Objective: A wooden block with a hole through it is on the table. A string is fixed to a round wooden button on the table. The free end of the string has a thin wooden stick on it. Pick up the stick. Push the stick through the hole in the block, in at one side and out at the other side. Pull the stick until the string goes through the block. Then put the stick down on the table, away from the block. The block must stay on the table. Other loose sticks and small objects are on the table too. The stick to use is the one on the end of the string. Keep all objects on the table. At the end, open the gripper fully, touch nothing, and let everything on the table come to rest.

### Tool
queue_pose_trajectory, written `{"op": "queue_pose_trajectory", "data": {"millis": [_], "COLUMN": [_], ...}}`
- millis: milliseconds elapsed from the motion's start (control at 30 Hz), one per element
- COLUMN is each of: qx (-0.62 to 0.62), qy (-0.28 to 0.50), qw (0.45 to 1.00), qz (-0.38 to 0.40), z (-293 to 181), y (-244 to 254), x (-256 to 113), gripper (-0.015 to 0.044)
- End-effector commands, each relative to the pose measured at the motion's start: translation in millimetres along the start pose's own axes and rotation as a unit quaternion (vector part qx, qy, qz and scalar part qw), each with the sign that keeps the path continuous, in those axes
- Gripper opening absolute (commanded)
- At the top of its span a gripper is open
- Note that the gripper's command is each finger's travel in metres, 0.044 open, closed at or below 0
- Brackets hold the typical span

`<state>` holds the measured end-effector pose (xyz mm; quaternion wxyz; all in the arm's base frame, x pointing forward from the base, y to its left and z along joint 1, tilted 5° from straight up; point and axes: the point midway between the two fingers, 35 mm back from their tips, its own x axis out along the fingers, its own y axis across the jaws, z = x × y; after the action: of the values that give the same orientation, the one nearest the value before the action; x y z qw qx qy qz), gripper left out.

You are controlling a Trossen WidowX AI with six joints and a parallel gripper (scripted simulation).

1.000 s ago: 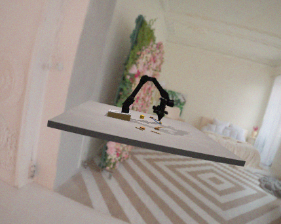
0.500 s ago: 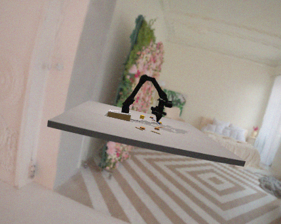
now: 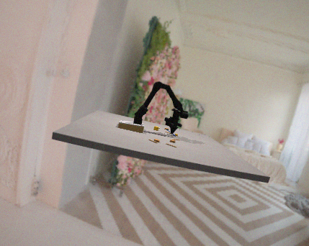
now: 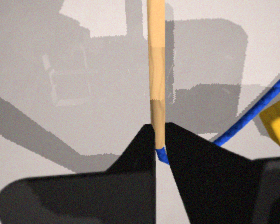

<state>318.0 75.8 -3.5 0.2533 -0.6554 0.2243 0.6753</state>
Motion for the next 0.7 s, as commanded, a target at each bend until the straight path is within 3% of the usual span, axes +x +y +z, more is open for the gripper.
{"op": "queue_pose_trajectory", "data": {"millis": [0,667], "qx": [0.001,0.001], "qy": [0.001,0.000], "qw": [1.000,1.000], "qz": [0.001,0.000], "z": [5,33], "y": [-1,-3], "x": [0,-1], "gripper": [0.0000,0.0000]}}
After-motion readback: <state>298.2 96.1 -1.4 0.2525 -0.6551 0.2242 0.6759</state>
